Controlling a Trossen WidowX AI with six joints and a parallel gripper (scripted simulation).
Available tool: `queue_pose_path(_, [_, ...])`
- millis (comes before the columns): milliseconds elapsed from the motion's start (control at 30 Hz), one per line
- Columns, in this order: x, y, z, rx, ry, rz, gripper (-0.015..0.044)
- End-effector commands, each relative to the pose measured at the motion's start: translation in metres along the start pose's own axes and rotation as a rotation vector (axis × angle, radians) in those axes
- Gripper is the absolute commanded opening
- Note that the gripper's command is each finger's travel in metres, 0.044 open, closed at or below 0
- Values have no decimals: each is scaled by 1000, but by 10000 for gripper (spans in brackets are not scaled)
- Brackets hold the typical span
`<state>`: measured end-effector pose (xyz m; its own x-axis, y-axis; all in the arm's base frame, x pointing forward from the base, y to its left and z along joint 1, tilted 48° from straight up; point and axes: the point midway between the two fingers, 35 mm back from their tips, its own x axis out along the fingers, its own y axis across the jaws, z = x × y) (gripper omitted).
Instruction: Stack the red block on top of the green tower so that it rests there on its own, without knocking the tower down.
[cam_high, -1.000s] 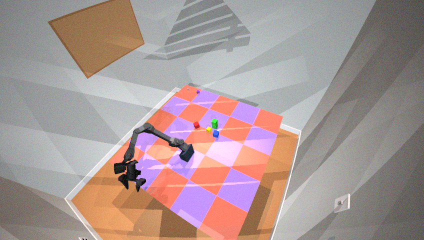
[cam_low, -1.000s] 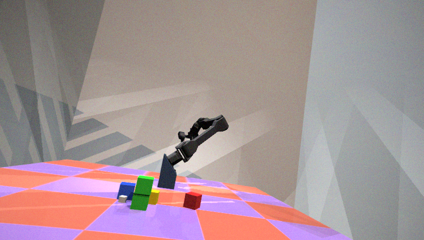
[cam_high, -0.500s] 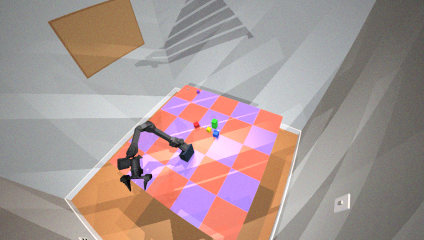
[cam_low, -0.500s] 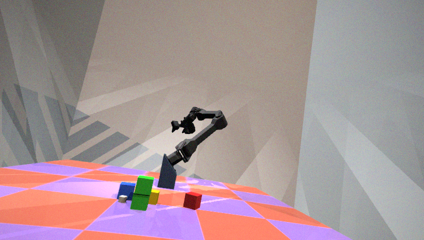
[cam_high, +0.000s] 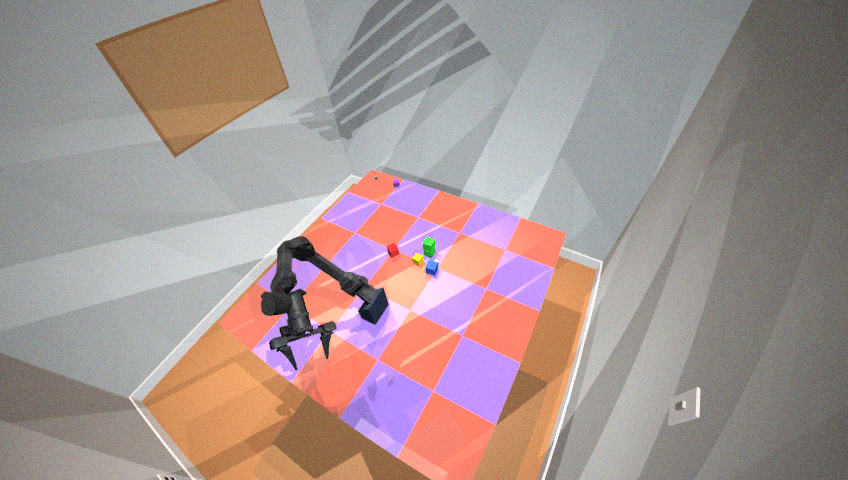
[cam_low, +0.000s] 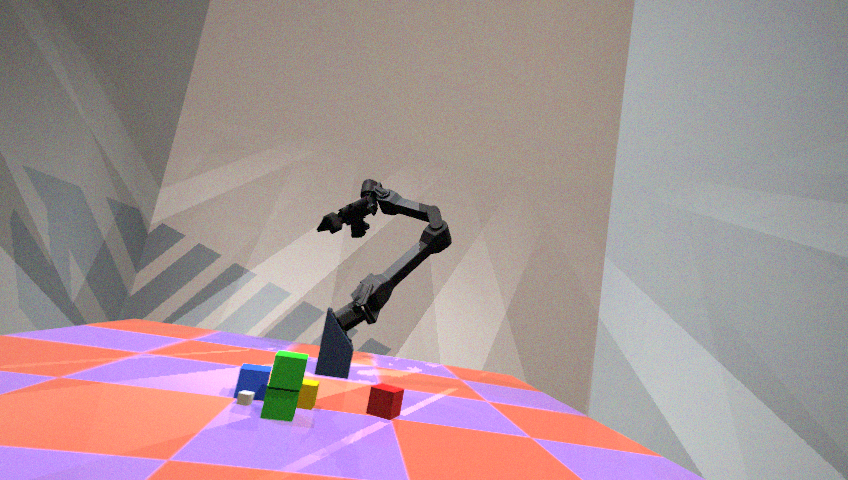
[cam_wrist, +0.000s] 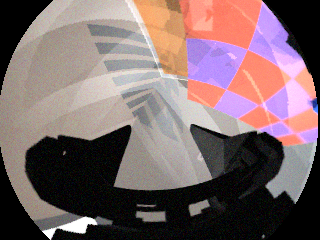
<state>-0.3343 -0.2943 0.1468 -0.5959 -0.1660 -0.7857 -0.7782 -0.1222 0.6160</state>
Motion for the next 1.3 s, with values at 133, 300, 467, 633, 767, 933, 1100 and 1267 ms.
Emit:
queue_pose_path(133, [-24, -64, -68, -330, 158, -108, 440])
queue_pose_path(300, [-46, -109, -104, -547, 269, -168, 440])
queue_pose_path(467, [-73, -157, -132, -772, 381, -218, 440])
queue_pose_path(633, [-104, -206, -151, -996, 496, -261, 440])
queue_pose_path(767, [-128, -244, -160, -1151, 572, -285, 440])
queue_pose_path(933, [-158, -291, -164, -1343, 667, -312, 440])
queue_pose_path(1100, [-191, -339, -161, -1555, 784, -348, 440])
queue_pose_path(1267, [-223, -386, -149, -1770, 909, -385, 440])
